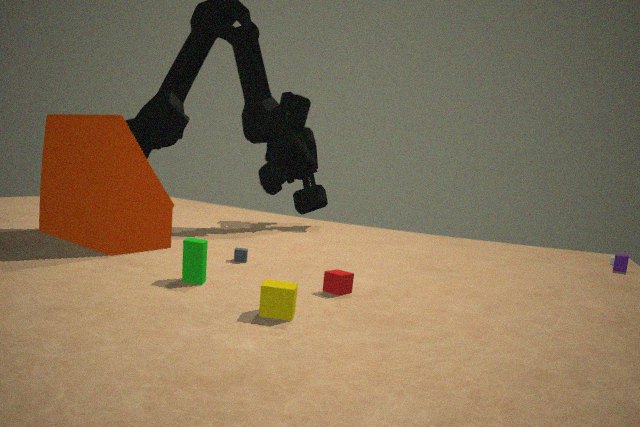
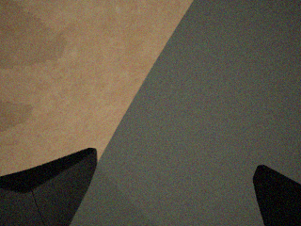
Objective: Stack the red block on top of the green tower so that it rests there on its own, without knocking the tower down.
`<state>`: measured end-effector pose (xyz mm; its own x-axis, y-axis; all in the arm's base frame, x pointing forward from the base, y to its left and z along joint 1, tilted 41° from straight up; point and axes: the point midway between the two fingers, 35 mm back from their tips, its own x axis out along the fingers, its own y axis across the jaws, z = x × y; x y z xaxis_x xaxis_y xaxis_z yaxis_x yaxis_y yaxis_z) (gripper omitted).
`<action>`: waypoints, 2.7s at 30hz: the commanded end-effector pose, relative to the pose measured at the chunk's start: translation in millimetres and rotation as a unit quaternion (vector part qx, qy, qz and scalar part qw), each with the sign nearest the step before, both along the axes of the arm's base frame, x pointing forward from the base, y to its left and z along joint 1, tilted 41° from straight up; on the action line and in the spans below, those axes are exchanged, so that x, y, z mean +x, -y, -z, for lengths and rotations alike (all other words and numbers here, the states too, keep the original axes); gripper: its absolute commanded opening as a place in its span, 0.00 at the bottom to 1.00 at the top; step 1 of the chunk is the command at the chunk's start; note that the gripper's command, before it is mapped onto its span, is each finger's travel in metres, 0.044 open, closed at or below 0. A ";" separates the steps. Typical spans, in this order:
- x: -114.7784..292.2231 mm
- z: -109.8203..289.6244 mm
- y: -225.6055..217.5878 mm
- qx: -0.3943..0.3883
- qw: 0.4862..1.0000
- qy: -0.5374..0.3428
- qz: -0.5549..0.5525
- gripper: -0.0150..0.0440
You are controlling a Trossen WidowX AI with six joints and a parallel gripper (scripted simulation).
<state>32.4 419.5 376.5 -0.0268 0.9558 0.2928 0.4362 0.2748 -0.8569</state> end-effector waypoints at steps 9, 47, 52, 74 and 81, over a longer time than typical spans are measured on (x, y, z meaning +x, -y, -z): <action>109.5 43.8 -3.9 -0.099 0.981 -0.155 0.065 1.00; 371.7 268.5 227.7 -0.112 0.471 -0.801 0.353 1.00; 372.5 301.2 274.0 -0.063 0.312 -0.877 0.361 1.00; 325.0 356.4 401.9 0.163 -0.294 -0.903 0.266 1.00; 325.0 372.9 388.0 0.163 -0.294 -0.903 0.266 1.00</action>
